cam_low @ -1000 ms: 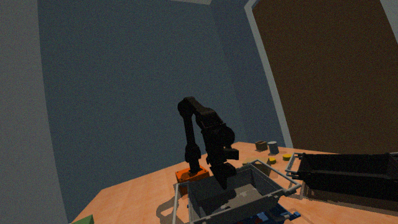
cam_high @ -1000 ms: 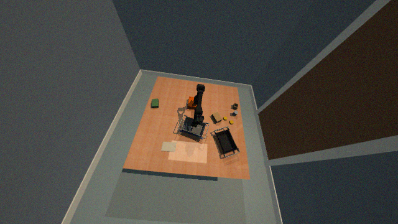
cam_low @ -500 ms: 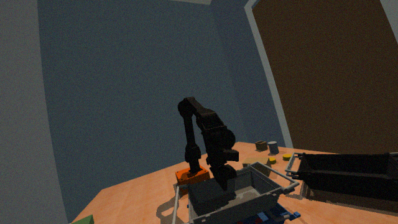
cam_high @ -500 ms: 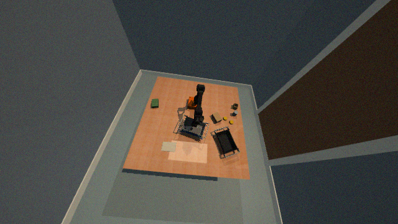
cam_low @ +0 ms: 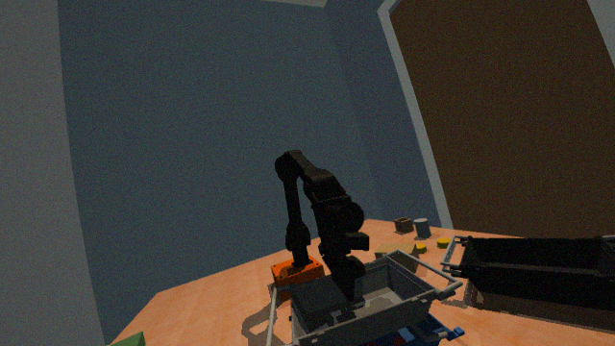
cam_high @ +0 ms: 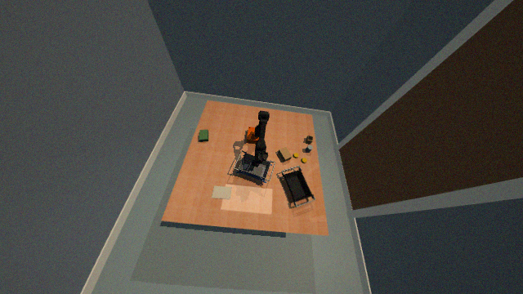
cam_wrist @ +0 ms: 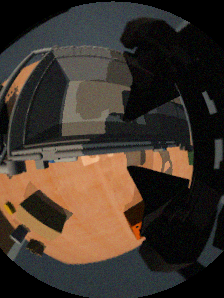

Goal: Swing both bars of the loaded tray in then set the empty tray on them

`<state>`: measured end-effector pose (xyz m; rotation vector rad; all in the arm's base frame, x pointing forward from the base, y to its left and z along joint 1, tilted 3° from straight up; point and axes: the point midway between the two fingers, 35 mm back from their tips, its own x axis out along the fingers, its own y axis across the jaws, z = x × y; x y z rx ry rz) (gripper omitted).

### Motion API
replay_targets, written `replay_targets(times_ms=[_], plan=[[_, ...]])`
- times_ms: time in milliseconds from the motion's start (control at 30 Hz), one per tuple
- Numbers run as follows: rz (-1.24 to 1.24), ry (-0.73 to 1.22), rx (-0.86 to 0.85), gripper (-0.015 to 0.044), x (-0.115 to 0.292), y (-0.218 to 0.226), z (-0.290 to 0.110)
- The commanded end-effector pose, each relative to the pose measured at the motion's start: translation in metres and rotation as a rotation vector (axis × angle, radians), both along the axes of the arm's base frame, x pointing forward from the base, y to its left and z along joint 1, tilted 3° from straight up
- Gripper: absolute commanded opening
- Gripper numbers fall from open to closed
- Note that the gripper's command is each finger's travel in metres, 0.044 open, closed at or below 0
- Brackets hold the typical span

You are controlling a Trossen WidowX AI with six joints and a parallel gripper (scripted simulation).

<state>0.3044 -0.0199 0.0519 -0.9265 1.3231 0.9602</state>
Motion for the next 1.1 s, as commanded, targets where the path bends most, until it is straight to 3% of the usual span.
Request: replay_targets(times_ms=[0,133,433,1067], plan=[[0.000,0.005,0.004,0.0381,-0.001,0.000,-0.001],[0.000,0.005,0.004,0.0440,-0.001,0.000,-0.001],[0.000,0.000,0.000,0.0440,0.001,0.000,0.005],[0.000,0.005,0.003,0.0440,0.000,-0.004,0.109]])
